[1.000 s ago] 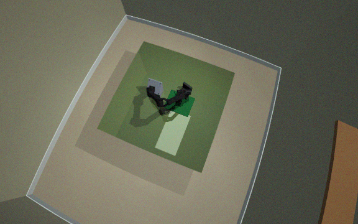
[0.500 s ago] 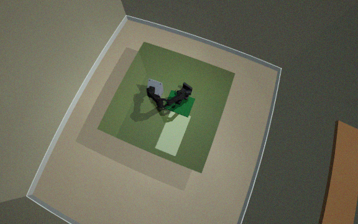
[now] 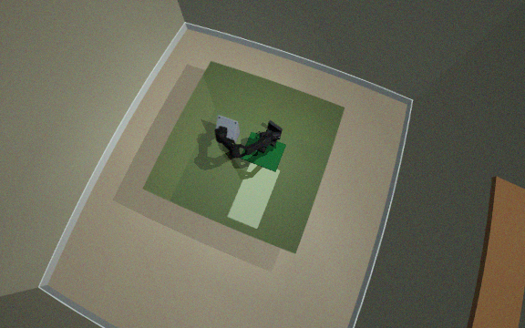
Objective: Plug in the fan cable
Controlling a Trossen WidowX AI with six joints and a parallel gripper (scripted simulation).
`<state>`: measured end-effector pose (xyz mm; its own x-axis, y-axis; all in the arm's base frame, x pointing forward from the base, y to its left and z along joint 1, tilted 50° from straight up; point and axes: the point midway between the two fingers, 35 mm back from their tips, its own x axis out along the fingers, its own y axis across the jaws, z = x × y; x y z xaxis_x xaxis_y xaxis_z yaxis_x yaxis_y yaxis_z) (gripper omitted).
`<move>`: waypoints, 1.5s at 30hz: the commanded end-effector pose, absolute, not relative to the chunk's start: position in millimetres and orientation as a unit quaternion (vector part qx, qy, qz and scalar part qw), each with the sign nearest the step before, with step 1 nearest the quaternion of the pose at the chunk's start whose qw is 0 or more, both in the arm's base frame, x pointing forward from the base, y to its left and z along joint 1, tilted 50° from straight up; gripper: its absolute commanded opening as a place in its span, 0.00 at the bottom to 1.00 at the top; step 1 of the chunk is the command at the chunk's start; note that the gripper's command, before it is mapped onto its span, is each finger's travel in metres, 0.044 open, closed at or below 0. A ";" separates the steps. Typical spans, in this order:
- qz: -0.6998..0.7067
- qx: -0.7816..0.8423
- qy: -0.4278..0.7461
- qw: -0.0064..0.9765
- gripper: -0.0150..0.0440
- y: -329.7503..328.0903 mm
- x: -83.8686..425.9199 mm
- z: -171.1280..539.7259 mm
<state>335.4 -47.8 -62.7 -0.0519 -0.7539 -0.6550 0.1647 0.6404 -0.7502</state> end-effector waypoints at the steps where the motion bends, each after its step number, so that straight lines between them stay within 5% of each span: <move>1: -0.354 -0.236 0.631 0.648 0.25 -48.9 336.4 -63.1; 38: -0.355 -0.236 0.631 0.648 0.25 -63.6 335.4 -75.4; 45: -0.355 -0.235 0.632 0.648 0.57 -61.0 335.2 -73.5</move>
